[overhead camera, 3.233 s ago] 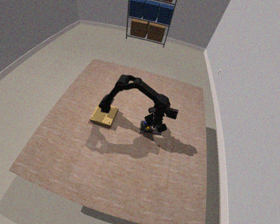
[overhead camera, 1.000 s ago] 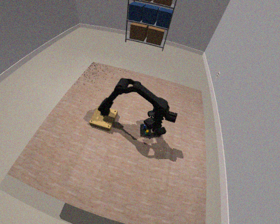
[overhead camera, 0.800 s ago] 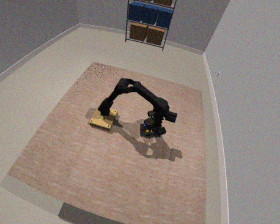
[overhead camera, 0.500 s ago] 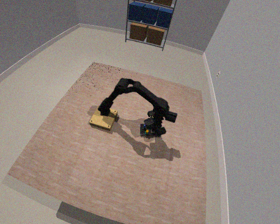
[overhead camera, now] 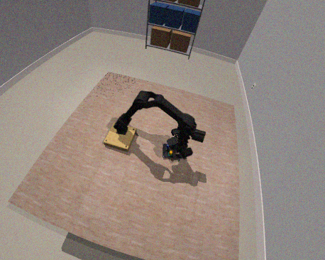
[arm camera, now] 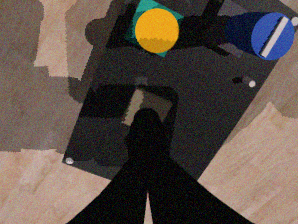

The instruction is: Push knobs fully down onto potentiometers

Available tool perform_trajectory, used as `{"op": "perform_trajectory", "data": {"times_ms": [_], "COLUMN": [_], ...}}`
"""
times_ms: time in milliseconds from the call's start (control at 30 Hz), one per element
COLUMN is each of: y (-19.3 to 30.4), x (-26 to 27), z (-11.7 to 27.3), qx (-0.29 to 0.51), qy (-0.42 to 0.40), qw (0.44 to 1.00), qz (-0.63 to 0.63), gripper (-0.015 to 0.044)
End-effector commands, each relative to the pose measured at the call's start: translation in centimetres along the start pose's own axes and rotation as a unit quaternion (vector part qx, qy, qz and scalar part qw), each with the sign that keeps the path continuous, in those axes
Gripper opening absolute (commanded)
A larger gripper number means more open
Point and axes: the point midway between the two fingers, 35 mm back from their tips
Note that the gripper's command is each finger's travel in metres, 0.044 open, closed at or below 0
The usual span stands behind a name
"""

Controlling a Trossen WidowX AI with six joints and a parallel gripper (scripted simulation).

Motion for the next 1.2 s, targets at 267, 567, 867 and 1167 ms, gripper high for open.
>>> {"op": "perform_trajectory", "data": {"times_ms": [267, 567, 867, 1167], "y": [0.1, 0.1, 0.2, 0.2], "x": [0.1, 0.2, 0.2, 0.2], "z": [-2.1, -1.6, -0.1, 1.3], "qx": [-0.011, -0.011, -0.011, -0.010], "qy": [0.006, 0.006, 0.006, 0.006], "qw": [1.000, 1.000, 1.000, 1.000], "qz": [0.000, 0.000, 0.000, 0.000], "gripper": [0.0000, 0.0000, 0.0000, 0.0000]}}
Point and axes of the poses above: the point midway between the two fingers, 35 mm back from their tips, its own z axis back along the fingers, its own x axis across the jaws, y = z × x
